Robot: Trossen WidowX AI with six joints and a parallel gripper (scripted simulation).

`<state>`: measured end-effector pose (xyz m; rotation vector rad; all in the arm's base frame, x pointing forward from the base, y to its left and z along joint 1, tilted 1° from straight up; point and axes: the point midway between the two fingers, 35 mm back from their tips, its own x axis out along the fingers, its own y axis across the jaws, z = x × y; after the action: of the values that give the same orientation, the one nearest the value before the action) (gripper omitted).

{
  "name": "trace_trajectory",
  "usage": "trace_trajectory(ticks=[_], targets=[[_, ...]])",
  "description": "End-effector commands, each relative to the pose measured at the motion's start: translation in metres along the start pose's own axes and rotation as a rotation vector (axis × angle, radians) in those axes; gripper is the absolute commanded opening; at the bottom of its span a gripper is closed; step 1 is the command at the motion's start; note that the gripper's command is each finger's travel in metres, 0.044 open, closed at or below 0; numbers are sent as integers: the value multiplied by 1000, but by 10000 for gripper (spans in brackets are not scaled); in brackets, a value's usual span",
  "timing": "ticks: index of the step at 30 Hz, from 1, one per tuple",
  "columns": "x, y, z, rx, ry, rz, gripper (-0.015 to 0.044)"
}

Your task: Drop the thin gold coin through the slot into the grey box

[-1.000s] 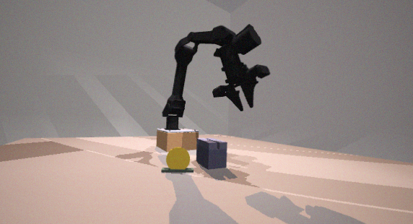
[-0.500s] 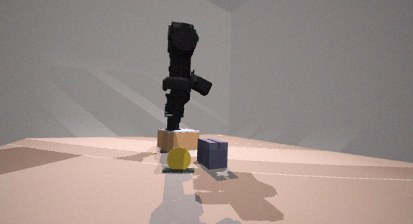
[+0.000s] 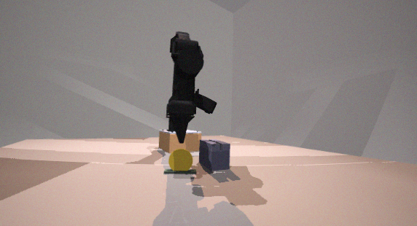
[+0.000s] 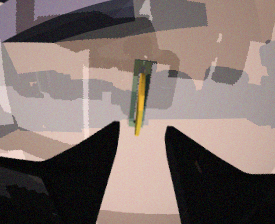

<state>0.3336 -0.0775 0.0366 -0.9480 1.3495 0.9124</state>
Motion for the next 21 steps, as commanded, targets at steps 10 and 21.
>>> trace_trajectory(ticks=[10, 21], targets=[[20, 1, -1, 12, 5, 5, 161], [38, 0, -1, 10, 4, 5, 161]])
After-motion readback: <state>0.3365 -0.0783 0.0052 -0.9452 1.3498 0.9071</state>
